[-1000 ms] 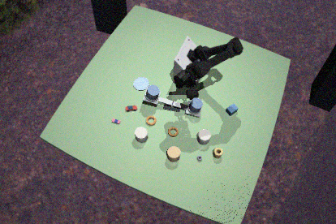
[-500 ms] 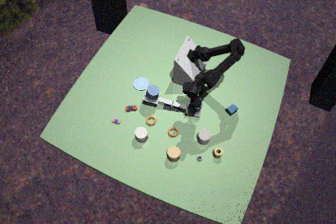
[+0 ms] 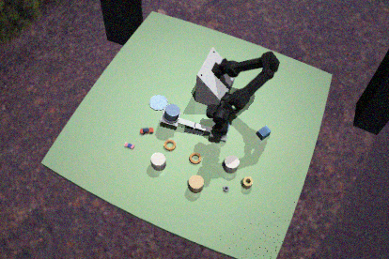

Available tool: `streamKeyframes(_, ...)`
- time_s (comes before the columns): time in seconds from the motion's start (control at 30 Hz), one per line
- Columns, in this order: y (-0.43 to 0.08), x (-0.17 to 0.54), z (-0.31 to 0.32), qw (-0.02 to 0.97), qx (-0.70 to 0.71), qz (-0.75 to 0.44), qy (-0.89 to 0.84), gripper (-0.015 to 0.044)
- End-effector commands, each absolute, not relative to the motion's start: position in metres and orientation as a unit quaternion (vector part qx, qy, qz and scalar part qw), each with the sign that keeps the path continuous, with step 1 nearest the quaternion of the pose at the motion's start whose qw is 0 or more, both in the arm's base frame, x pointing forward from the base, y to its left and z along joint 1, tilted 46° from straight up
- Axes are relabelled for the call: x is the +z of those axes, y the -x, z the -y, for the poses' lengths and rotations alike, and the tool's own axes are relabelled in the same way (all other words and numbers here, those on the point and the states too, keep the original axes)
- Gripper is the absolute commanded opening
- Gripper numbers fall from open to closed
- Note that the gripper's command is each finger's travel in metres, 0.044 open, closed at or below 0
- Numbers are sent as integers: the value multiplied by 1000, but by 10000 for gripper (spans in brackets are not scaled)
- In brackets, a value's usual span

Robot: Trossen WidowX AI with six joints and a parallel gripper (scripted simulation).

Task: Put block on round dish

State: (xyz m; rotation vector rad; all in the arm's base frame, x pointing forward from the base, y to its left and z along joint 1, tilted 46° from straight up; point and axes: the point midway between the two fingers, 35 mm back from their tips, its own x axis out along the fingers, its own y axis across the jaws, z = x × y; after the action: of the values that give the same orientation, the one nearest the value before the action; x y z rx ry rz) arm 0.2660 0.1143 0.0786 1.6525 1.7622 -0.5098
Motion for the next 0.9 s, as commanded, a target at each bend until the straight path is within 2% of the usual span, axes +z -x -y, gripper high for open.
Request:
streamKeyframes(0.0, -265, 73, -118, 328, -199, -675, -630, 440)
streamKeyframes(0.87, -264, 45, -149, 327, -198, -675, -631, 440)
